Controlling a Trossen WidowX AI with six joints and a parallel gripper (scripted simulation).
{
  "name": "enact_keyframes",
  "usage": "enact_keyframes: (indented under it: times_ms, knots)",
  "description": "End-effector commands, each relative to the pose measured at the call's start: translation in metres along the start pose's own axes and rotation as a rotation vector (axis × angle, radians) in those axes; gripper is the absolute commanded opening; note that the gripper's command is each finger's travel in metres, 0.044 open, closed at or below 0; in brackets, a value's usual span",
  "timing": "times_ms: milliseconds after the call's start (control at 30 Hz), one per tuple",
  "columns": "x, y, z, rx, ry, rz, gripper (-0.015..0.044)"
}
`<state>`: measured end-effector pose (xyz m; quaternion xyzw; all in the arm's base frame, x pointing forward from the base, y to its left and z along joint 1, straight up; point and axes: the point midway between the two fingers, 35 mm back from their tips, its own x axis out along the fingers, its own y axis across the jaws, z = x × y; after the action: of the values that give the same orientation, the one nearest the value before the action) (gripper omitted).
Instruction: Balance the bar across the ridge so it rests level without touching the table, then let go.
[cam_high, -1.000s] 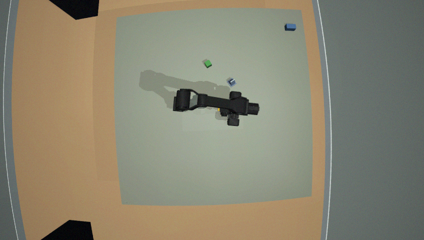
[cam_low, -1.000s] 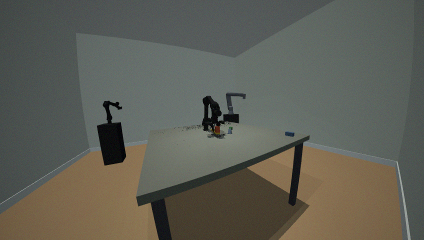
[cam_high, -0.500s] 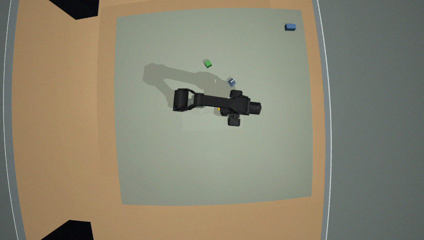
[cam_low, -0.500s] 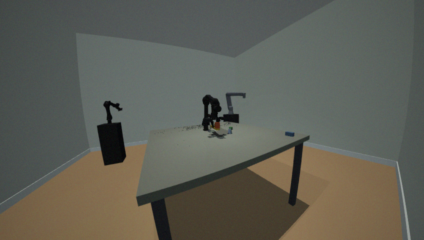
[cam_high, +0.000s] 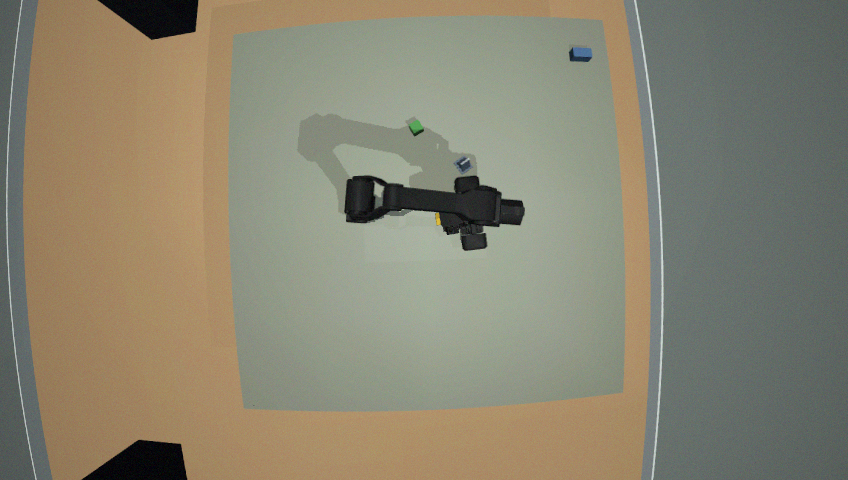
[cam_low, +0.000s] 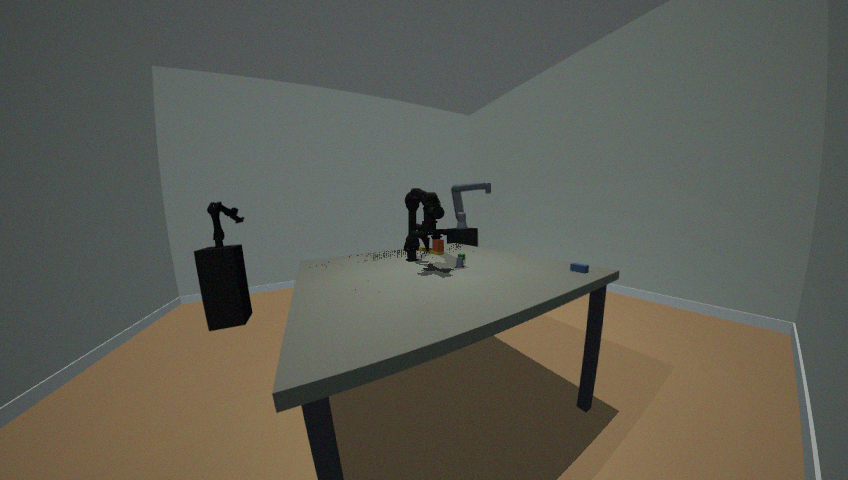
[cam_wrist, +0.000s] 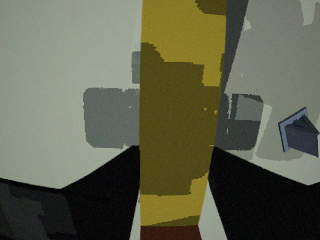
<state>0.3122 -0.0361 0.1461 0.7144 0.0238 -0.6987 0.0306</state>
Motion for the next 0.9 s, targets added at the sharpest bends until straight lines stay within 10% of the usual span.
enact_keyframes:
  times_ms: [0,867]
  knots:
    - [-0.002,-0.004,-0.003,-0.129,0.007,0.0,0.0]
    - [-0.003,-0.034,-0.008,-1.165,0.009,0.001,0.0]
